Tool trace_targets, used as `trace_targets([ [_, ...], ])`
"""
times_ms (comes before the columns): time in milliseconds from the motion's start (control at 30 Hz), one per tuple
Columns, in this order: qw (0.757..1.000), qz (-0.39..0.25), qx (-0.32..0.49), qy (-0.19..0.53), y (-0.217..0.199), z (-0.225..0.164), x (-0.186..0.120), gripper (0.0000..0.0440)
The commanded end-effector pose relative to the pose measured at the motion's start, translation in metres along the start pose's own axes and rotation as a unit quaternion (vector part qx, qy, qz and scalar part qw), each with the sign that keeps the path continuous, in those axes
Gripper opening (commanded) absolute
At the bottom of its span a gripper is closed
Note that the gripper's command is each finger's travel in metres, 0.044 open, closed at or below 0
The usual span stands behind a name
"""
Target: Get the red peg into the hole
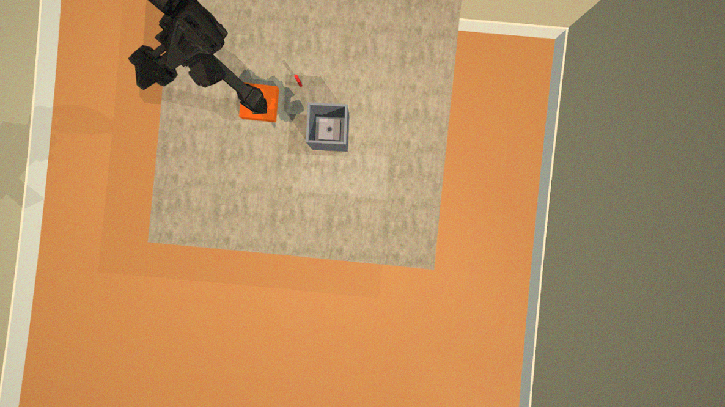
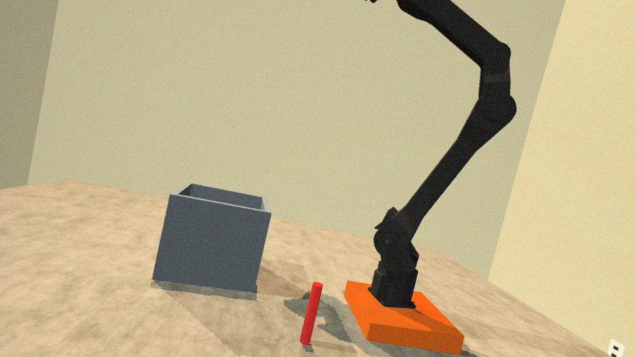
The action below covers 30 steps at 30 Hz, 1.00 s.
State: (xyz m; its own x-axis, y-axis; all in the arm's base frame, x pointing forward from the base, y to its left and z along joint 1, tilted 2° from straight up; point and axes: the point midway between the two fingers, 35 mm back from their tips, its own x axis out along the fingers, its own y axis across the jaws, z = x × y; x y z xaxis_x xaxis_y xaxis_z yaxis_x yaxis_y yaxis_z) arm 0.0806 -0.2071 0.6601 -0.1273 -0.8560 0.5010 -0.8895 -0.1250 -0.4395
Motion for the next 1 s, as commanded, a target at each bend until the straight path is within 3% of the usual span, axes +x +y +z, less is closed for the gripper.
trace_targets([
  [0,1.0,-0.001,-0.008,-0.006,-0.001,0.004,0.0,0.0422],
  [67,0.999,-0.009,-0.025,-0.021,-0.006,0.014,0.0,0.044],
  [467,0.982,-0.089,-0.11,-0.125,-0.046,0.087,-0.016,0.044],
  [967,0.93,-0.218,-0.193,-0.226,-0.092,0.16,-0.066,0.044],
])
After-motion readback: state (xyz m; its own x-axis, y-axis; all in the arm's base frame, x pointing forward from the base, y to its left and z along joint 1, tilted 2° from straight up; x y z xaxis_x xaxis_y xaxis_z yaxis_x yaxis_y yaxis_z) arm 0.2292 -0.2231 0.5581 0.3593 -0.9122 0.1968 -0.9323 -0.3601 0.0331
